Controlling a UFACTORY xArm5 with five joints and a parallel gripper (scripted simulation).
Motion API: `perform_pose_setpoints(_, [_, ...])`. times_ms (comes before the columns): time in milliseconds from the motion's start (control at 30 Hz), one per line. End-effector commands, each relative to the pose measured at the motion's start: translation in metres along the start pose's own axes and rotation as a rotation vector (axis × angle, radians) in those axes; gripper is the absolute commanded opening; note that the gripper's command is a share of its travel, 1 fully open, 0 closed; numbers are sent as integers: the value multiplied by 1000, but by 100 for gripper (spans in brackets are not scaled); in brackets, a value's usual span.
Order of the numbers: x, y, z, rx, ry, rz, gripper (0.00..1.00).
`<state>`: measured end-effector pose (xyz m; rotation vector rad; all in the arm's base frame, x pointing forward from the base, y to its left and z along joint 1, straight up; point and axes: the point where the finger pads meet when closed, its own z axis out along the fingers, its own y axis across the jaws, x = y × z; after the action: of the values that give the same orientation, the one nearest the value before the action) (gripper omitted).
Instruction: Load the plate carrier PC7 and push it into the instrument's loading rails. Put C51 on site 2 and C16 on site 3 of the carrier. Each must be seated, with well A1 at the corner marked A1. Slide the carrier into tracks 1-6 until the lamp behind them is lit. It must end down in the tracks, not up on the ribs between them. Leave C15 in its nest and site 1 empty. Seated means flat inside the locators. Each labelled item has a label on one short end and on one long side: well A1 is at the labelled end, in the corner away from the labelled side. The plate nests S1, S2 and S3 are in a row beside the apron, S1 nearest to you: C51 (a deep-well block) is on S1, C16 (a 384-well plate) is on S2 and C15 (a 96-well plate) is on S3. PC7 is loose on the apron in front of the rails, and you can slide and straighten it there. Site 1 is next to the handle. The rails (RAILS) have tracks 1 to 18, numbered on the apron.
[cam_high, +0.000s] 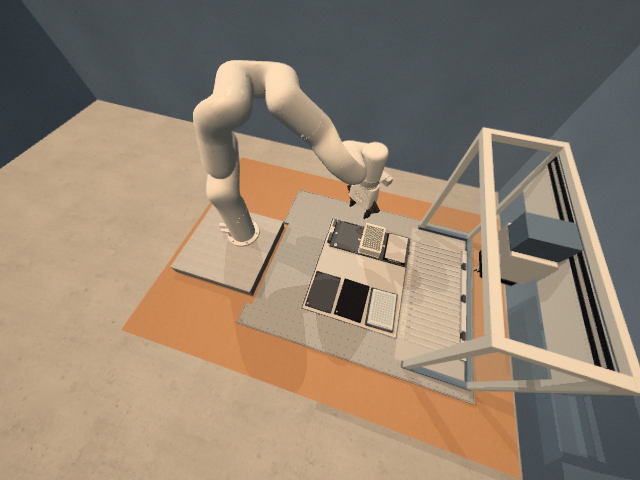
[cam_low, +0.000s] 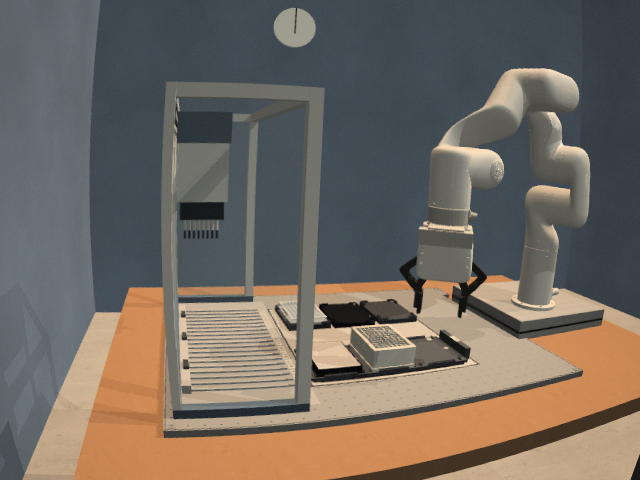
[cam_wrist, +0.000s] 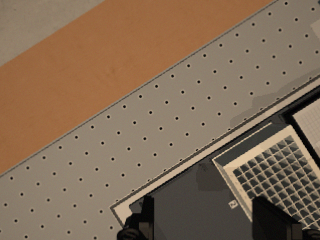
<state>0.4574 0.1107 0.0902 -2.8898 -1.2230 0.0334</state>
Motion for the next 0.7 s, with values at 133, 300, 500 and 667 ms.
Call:
perform_pose_setpoints(133, [-33,-18,-2,-9,20,259,81])
perform_pose_setpoints(300, [-54,-30,-2,-8,21,426,81])
perform_pose_setpoints(500, [-81,-44,-1,-5,21,626,81])
perform_pose_setpoints(667, [-98,-54,-1,-4,22,759,81])
